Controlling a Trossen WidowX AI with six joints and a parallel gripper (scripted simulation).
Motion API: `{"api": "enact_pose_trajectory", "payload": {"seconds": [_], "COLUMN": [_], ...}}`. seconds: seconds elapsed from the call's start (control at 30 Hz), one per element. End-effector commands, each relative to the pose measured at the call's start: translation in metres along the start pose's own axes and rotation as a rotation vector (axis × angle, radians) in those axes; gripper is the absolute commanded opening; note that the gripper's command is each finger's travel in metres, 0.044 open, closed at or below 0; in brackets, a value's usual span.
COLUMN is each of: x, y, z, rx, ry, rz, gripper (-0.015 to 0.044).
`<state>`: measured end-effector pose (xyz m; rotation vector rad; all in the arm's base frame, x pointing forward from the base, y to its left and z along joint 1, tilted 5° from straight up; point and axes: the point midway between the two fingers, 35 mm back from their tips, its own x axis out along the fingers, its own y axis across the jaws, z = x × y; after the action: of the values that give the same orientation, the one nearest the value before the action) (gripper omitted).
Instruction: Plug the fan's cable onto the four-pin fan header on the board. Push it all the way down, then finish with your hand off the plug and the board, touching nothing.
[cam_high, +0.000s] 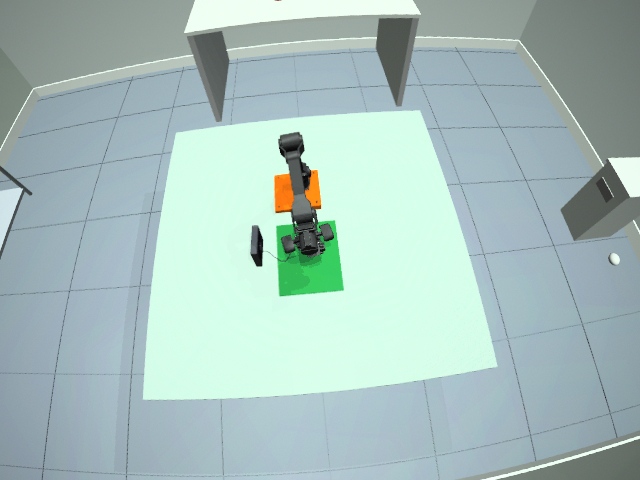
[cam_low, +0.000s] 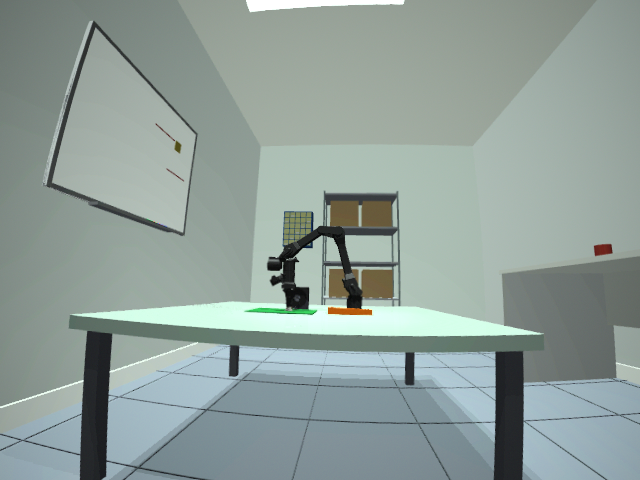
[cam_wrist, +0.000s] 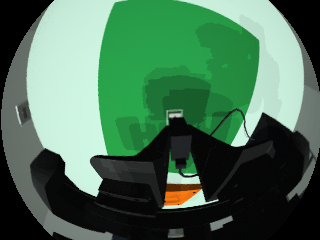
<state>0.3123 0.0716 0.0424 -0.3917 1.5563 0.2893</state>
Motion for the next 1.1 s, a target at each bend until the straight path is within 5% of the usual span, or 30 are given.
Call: {"api": "enact_pose_trajectory", "payload": {"seconds": [0.0, 0.63, 0.97, 1.07], "x": [0.002, 0.015, 0.013, 0.010], "y": [0.000, 0.000, 0.000, 0.000], "z": [0.000, 0.000, 0.000, 0.000], "rx": [-0.006, -0.006, 0.000, 0.000], "ry": [-0.001, -0.001, 0.000, 0.000], "rz": [-0.002, -0.002, -0.001, -0.001], "gripper": [0.0000, 0.0000, 0.0260, 0.0260]}}
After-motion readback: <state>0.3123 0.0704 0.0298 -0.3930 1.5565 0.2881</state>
